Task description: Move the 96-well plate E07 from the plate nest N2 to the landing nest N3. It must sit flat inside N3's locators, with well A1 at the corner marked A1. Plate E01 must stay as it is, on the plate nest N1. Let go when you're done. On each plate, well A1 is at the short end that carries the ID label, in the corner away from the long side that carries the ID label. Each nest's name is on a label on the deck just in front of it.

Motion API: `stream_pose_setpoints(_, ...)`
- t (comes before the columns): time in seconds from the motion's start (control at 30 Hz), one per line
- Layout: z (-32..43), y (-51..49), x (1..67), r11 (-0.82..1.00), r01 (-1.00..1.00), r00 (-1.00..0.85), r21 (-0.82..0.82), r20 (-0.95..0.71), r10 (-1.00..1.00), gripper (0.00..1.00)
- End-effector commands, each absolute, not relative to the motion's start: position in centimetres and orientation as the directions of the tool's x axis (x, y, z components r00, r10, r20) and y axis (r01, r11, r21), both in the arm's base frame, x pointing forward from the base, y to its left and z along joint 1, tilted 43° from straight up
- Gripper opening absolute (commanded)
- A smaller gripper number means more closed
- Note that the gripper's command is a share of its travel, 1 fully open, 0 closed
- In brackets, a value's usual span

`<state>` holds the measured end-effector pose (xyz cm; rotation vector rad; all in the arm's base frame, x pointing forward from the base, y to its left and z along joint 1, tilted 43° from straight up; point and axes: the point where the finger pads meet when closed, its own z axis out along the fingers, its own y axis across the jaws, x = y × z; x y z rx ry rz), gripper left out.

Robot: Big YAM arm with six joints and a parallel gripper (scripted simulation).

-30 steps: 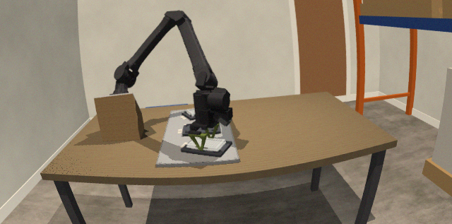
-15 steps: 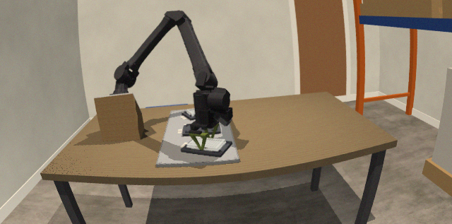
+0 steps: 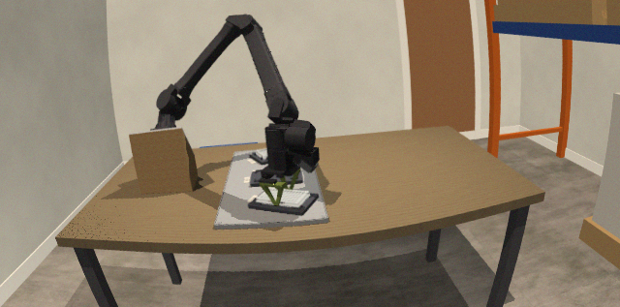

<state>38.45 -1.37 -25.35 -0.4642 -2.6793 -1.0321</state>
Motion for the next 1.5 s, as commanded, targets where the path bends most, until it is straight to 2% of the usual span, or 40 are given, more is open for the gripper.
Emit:
stream_pose_setpoints(0.0, -24.9, -2.3, 39.9, 0.702, 0.368, -0.927, 0.610, 0.295, 0.230, 0.00)
stream_pose_setpoints(1.47, -20.6, -7.0, 41.7, 0.707, 0.354, -0.935, 0.612, 0.260, 0.243, 0.00)
